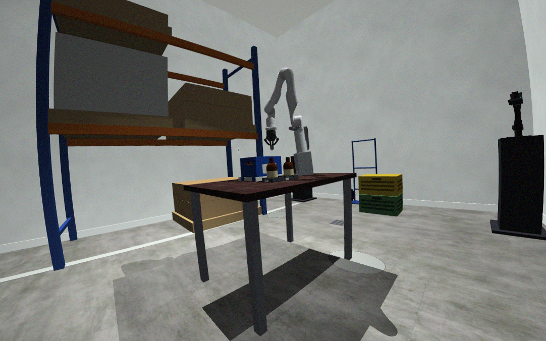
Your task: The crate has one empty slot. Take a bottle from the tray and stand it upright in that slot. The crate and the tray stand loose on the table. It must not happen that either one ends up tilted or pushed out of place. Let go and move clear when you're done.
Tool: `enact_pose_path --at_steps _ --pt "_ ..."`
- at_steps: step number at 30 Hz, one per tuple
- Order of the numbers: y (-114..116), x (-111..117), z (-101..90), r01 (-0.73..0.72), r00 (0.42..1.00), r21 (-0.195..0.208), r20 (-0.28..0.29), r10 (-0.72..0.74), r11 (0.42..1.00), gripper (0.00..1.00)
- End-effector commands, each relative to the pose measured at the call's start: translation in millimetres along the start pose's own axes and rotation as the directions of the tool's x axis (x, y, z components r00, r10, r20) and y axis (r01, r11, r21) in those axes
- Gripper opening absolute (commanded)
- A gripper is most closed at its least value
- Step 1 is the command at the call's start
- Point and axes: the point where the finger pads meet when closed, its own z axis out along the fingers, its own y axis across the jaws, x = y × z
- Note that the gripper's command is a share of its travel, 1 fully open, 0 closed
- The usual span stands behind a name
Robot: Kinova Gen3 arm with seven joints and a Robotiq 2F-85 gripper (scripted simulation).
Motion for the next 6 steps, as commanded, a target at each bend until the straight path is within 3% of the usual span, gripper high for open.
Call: enact_pose_path --at_steps 1,6 --pt "0.2 0.2 -0.3 0.0 1.0 -0.001 -0.001 0.0 1.0 0.0" --pt "0.2 0.2 -0.3 0.0 1.0 -0.001 -0.001 0.0 1.0 0.0"
